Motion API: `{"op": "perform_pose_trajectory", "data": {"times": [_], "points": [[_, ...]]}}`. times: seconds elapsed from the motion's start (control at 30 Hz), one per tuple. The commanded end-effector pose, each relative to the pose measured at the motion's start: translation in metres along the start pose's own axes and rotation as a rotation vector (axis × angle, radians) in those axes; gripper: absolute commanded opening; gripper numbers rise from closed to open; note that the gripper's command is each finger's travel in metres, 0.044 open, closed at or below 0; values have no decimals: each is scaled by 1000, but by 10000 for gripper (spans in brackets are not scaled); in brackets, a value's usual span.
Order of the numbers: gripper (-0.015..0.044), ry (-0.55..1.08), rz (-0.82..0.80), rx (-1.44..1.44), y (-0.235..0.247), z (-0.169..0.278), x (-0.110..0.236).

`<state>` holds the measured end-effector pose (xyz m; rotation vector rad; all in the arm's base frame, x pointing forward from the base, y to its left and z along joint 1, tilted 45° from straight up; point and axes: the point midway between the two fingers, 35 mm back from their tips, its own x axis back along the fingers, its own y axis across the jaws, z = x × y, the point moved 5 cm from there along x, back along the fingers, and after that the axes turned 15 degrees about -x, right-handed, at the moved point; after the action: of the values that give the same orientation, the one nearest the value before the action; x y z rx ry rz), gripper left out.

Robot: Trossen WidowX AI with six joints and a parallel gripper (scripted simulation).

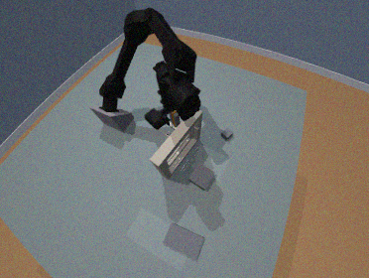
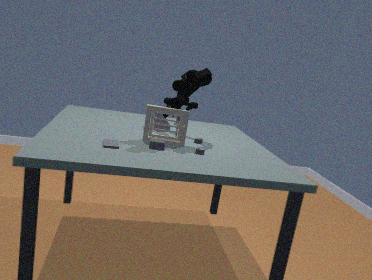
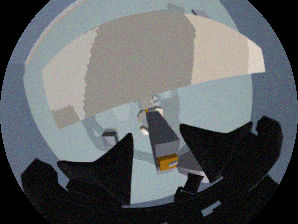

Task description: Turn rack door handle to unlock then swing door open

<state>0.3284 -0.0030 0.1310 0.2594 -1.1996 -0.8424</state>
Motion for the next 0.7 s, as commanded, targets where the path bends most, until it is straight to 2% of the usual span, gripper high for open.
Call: {"op": "perform_pose_trajectory", "data": {"times": [0.0,0.67], "points": [[295,-1,-2,-179,0,0,0],[295,0,-3,-1170,0,0,0]]}}
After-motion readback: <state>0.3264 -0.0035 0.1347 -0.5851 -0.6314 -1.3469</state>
